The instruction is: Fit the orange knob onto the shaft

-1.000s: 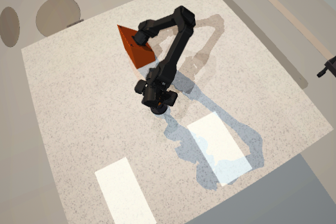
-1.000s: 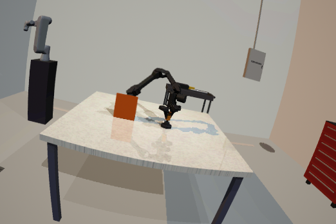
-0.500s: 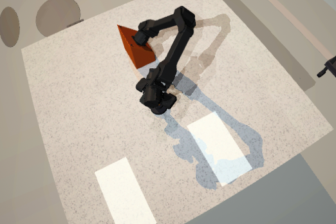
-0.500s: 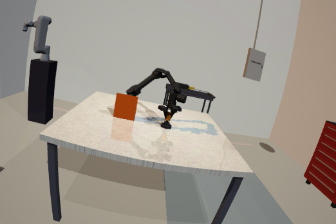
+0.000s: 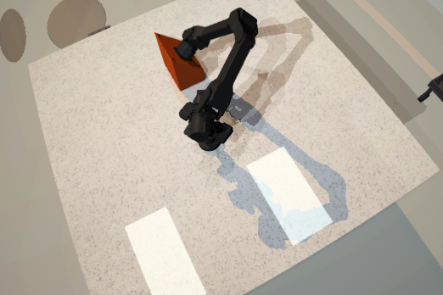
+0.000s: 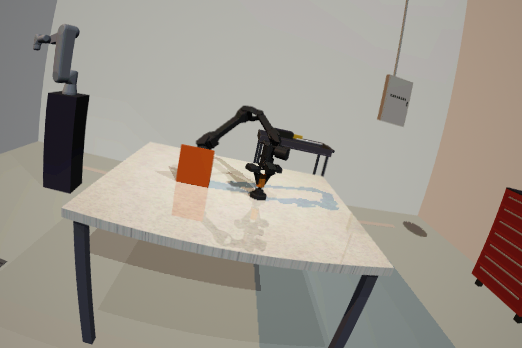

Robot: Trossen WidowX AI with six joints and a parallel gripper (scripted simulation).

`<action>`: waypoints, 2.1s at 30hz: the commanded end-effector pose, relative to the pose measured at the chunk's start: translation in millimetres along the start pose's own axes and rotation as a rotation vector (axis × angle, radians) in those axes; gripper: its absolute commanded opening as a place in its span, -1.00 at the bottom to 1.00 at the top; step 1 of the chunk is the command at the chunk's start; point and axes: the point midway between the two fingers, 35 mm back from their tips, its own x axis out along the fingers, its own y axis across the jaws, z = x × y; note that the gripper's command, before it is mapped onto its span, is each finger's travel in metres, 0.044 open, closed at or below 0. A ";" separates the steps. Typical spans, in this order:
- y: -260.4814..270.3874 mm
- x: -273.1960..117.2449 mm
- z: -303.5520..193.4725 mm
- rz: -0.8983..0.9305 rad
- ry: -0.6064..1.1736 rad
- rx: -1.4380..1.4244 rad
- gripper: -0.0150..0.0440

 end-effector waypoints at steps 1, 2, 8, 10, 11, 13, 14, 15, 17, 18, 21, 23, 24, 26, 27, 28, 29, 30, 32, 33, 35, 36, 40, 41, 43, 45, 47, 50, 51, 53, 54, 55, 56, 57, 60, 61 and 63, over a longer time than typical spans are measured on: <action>1.1 -3.1 0.5 0.001 -0.004 0.005 -0.49; 1.1 -3.1 0.5 0.001 -0.004 0.022 -0.49; 1.0 -2.0 1.7 0.001 -0.004 0.206 -0.49; 0.4 -1.0 1.5 0.001 -0.003 0.206 -0.49; 0.1 -0.7 1.4 0.001 -0.003 0.206 -0.49; -0.2 -0.1 1.2 0.001 -0.003 0.206 -0.49; -0.2 -0.1 1.2 0.001 -0.003 0.206 -0.49; -0.1 0.4 1.1 0.001 -0.003 0.206 -0.49; 0.1 1.0 1.1 0.001 -0.003 0.206 -0.49; 0.2 1.3 1.1 0.001 -0.003 0.206 -0.49; 0.4 1.1 1.0 0.001 -0.003 0.206 -0.49; 0.4 1.1 1.0 0.001 -0.003 0.206 -0.49; 0.4 1.1 1.0 0.001 -0.003 0.206 -0.49; 0.5 1.5 0.9 0.001 -0.003 0.206 -0.49; 0.5 1.5 0.9 0.001 -0.003 0.206 -0.49; 0.5 1.5 0.9 0.001 -0.003 0.206 -0.49; 0.5 1.5 0.9 0.001 -0.003 0.206 -0.49; 0.4 0.3 1.1 0.001 -0.003 0.206 -0.49; 0.4 -2.0 1.3 0.001 -0.004 0.206 -0.49; 0.6 -2.5 1.3 0.001 -0.004 0.206 -0.49; 0.8 -3.0 1.3 0.001 -0.004 0.215 -0.49; 0.8 -3.1 1.3 0.001 -0.004 0.231 -0.49; 0.8 -2.8 1.6 0.001 -0.003 0.374 -0.49; 0.7 -2.4 1.5 0.001 -0.003 0.405 -0.49; 0.3 -1.5 1.3 0.001 -0.003 0.416 -0.49; 0.0 -0.8 1.1 0.001 -0.003 0.416 -0.49; 0.1 0.1 1.1 0.001 -0.003 0.416 -0.49; 0.5 1.2 1.2 0.002 -0.003 0.416 -0.49; 0.6 1.5 1.2 0.002 -0.003 0.416 -0.49; 0.5 1.1 1.2 0.001 -0.003 0.416 -0.49; 0.4 1.1 1.2 0.001 -0.003 0.416 -0.49; 0.4 1.1 1.2 0.001 -0.003 0.416 -0.49; 0.2 1.1 1.2 0.001 -0.003 0.416 -0.49; 0.2 1.5 1.2 0.001 -0.003 0.416 -0.49; 0.0 1.5 1.2 0.001 -0.003 0.416 -0.49; -0.1 1.5 1.2 0.001 -0.003 0.416 -0.49; -0.3 1.5 1.2 0.001 -0.003 0.416 -0.49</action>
